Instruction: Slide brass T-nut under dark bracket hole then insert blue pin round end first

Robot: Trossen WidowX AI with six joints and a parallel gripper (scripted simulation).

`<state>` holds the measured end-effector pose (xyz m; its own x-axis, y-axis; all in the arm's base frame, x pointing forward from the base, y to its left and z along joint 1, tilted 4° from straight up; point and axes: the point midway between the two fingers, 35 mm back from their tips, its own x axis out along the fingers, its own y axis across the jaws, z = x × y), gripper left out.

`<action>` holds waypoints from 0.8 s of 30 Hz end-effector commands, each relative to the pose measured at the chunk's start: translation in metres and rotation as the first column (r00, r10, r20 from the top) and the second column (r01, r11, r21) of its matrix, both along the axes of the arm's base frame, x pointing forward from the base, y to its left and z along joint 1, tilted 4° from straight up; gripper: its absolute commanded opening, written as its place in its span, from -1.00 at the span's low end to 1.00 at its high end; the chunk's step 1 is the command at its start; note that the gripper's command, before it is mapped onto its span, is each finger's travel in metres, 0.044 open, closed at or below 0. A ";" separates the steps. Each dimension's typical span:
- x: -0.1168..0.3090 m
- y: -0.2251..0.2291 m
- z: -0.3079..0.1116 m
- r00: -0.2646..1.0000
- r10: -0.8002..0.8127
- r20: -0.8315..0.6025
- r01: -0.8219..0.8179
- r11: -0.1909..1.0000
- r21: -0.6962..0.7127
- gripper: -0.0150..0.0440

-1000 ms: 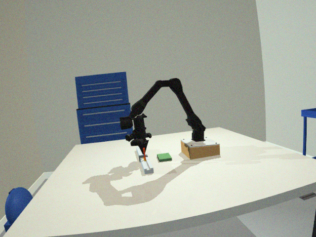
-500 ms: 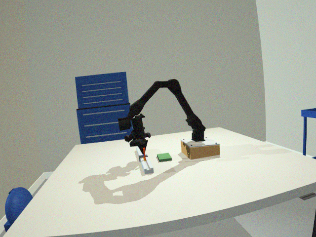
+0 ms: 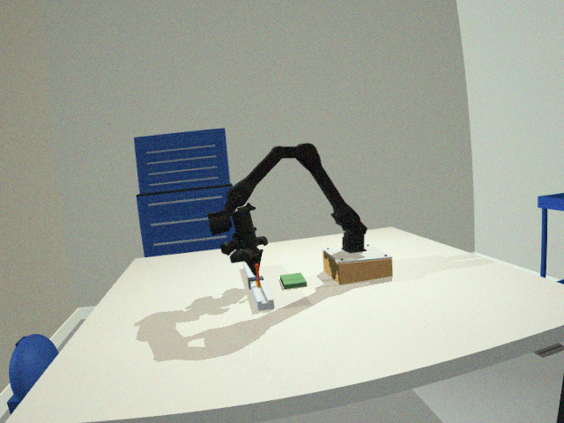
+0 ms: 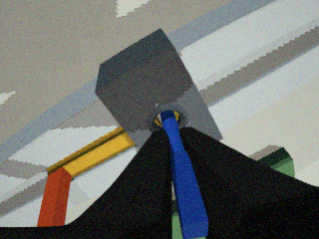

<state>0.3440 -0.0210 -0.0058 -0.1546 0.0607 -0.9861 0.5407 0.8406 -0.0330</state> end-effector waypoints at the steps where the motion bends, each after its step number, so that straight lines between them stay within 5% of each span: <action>1: 0.000 0.000 -0.001 1.000 0.006 -0.014 -0.006 1.000 0.006 -1.00; 17: 0.001 0.000 0.000 1.000 0.000 -0.011 0.000 1.000 0.002 -1.00; 24: 0.001 0.000 0.000 1.000 0.000 -0.013 0.000 1.000 0.002 -0.38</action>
<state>0.3445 -0.0211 -0.0057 -0.1677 0.0630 -0.9838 0.5399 0.8409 -0.0381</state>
